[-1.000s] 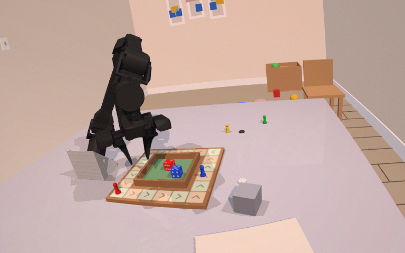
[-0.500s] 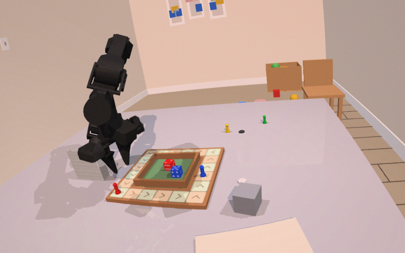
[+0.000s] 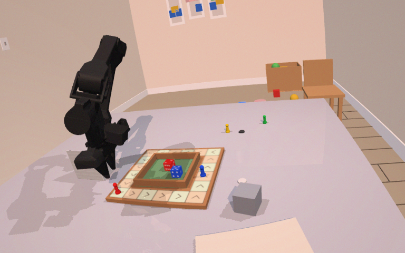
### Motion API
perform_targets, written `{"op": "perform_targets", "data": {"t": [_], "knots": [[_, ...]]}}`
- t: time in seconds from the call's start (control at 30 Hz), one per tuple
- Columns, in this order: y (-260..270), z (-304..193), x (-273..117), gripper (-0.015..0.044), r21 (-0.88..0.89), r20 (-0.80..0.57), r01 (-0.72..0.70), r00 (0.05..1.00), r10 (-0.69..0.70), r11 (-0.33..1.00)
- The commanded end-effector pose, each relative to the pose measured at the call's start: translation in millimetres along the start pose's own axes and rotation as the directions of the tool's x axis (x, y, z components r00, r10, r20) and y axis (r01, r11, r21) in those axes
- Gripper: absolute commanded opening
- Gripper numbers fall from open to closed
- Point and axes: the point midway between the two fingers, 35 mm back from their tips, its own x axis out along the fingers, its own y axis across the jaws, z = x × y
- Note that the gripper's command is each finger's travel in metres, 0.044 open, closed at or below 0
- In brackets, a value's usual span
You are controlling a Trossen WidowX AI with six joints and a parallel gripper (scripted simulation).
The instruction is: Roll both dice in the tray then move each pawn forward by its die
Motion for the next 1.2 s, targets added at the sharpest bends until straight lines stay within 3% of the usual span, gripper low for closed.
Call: {"op": "perform_targets", "data": {"t": [0.0, 1.17], "knots": [[-1, -2, 1, 0.02, -0.028, -0.001, 0.001, 1.0, -0.001, 1.0], [0, -2, 57, 0.02, -0.029, 0.0, -0.001, 1.0, 0.001, 1.0]]}}
